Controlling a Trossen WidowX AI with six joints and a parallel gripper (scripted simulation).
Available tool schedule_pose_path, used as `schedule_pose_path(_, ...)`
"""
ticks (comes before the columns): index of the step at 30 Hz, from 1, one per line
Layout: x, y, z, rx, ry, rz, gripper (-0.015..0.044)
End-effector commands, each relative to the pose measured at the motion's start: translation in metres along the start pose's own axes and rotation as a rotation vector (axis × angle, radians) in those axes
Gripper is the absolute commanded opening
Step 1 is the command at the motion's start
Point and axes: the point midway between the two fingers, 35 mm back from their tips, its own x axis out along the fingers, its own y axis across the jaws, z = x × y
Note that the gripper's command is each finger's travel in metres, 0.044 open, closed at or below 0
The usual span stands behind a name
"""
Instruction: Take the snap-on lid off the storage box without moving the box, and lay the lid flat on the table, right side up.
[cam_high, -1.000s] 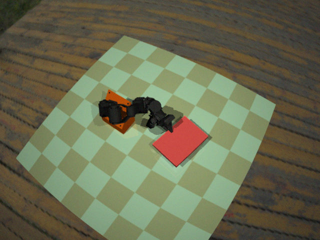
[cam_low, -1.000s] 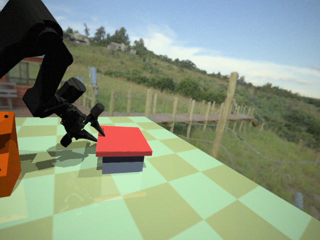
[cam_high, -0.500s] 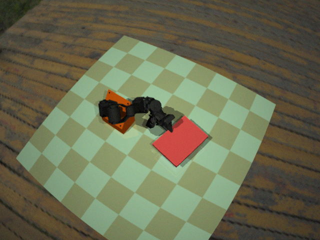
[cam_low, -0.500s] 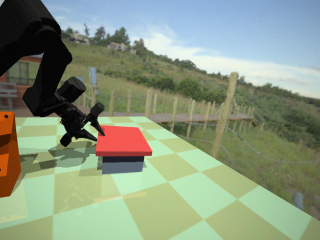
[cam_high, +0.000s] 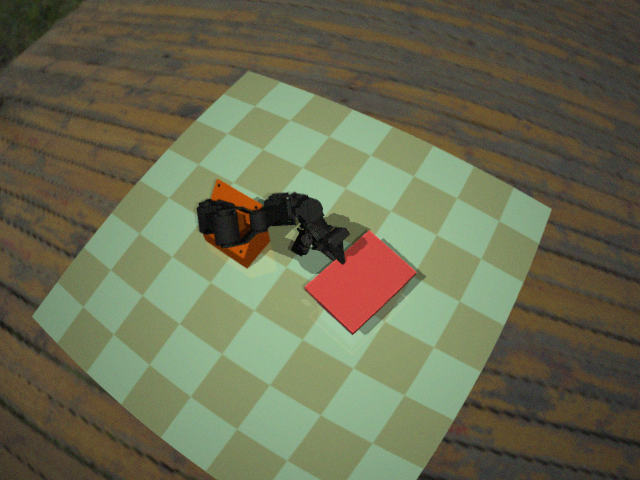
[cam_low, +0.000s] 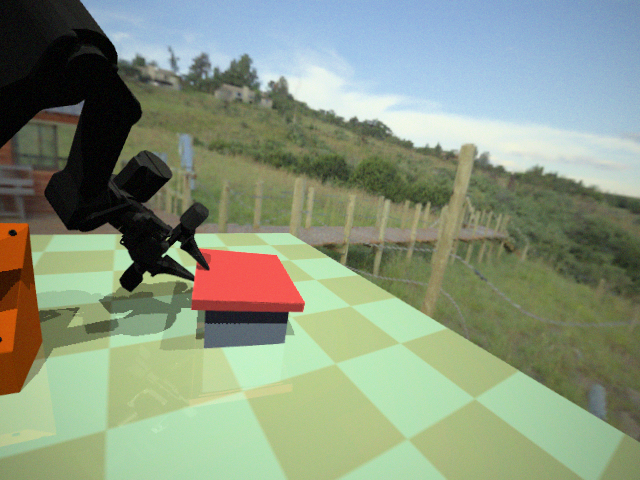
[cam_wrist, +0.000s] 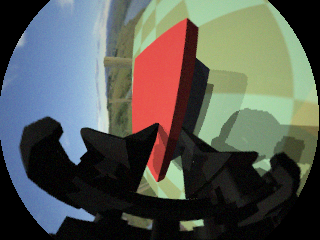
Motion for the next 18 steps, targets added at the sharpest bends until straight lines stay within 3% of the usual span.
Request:
schedule_pose_path(1, -0.0023, 0.0021, -0.0003, 0.005, -0.002, 0.005, 0.0)
schedule_pose_path(18, -0.0046, 0.0046, -0.0002, 0.005, -0.002, 0.005, 0.0)
